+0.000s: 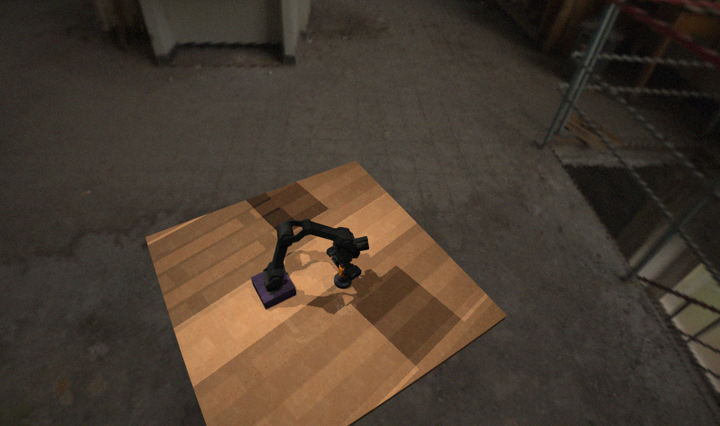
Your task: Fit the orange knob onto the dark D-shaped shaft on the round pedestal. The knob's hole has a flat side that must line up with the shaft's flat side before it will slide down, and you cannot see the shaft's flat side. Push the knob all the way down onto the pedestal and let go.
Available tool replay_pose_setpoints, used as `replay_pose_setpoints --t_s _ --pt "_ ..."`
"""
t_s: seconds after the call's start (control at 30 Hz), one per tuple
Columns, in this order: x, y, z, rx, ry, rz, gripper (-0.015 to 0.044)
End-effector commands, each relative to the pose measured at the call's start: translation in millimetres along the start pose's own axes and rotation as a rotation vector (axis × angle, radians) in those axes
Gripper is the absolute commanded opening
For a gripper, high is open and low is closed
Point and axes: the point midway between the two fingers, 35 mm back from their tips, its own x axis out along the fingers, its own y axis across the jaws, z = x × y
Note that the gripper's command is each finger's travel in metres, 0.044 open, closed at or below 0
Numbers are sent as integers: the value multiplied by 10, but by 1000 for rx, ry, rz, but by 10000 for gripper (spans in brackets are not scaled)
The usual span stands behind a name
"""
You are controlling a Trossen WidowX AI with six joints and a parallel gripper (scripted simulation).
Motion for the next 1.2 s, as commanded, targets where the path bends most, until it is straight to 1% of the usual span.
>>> replay_pose_setpoints --t_s 0.0,0.77,0.87,1.0,1.17 --pt "12 -5 -1 -4 2 -5 0" --pt "-34 -8 2 -4 2 -5 0" --pt "-35 -9 3 -57 2 -5 0" --pt "-36 -11 10 -203 3 -4 0" --pt "-18 -7 2 -213 3 -4 0"
